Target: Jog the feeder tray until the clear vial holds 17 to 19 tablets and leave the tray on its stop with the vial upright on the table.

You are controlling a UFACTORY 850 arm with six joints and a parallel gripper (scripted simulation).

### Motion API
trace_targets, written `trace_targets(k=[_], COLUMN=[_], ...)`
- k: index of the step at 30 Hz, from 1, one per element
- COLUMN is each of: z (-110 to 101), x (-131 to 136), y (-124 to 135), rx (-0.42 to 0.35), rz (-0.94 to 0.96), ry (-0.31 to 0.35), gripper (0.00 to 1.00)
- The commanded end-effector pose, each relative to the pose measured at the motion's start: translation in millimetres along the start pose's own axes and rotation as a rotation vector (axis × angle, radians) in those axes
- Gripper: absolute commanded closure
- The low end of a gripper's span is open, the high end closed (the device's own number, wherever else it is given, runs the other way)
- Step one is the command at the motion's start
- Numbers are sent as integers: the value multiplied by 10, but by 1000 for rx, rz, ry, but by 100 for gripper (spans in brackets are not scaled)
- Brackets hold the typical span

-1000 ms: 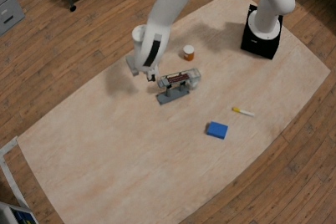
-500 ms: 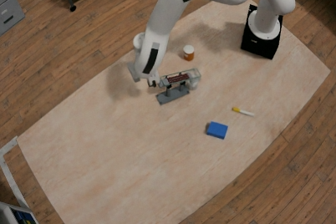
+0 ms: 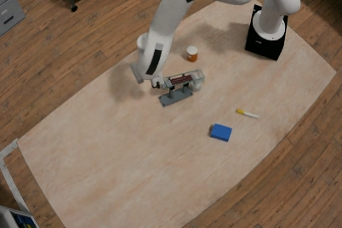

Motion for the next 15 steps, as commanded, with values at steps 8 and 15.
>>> trace_targets(k=[8, 15], z=[2, 12], x=[-3, -7], y=[31, 68], rx=[2, 2], rz=[0, 0], ry=[0, 0], gripper=[100, 100])
Point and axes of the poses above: the point where the finger pads meet when closed, its own z axis out along the fingers, its own x axis across the jaws, y = z × x, the point moved 5 cm from there along -z, back along the fingers, and after that the axes turned 5 degrees about -z, right-handed, at the moved point
